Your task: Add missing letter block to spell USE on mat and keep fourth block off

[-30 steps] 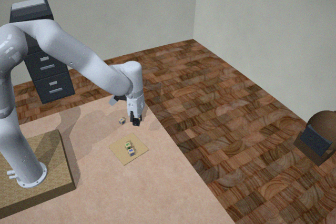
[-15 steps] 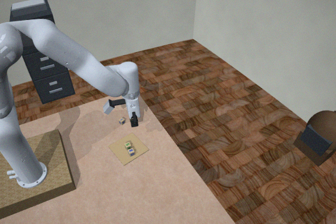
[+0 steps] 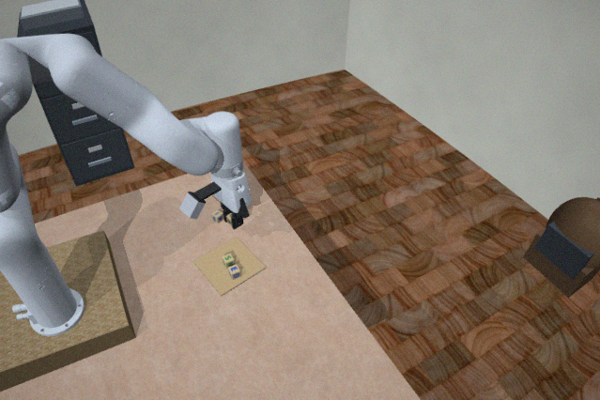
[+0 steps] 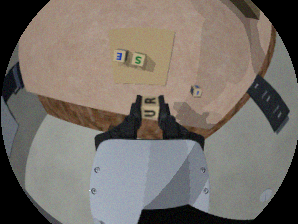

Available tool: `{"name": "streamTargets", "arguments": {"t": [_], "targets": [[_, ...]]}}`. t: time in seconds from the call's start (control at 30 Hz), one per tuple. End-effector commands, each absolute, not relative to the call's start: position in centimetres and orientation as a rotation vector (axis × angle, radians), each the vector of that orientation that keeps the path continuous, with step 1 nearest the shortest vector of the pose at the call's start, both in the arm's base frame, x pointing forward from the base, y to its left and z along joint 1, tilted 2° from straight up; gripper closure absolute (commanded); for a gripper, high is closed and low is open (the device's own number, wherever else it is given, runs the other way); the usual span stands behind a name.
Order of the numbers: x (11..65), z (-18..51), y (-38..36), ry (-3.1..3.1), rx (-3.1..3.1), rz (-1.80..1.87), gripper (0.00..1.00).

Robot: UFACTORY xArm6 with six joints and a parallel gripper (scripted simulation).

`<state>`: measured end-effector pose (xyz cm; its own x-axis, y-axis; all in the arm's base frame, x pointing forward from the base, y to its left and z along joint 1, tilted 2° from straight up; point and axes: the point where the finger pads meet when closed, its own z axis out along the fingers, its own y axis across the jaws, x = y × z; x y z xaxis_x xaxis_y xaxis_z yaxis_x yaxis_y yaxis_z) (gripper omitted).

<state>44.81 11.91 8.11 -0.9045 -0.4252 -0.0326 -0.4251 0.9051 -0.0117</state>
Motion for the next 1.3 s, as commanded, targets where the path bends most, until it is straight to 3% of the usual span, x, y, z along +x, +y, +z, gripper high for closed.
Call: {"name": "streamTargets", "arguments": {"t": [0.0,0.9,1.27], "targets": [[44.5,8.3,11.9,2.974,-0.884,0.005,0.79],[41.5,8.0,11.4,2.271,-2.117,-0.022,0.79],[40.8,8.0,11.3,2.037,-2.345,-0.028,0.79]]}}
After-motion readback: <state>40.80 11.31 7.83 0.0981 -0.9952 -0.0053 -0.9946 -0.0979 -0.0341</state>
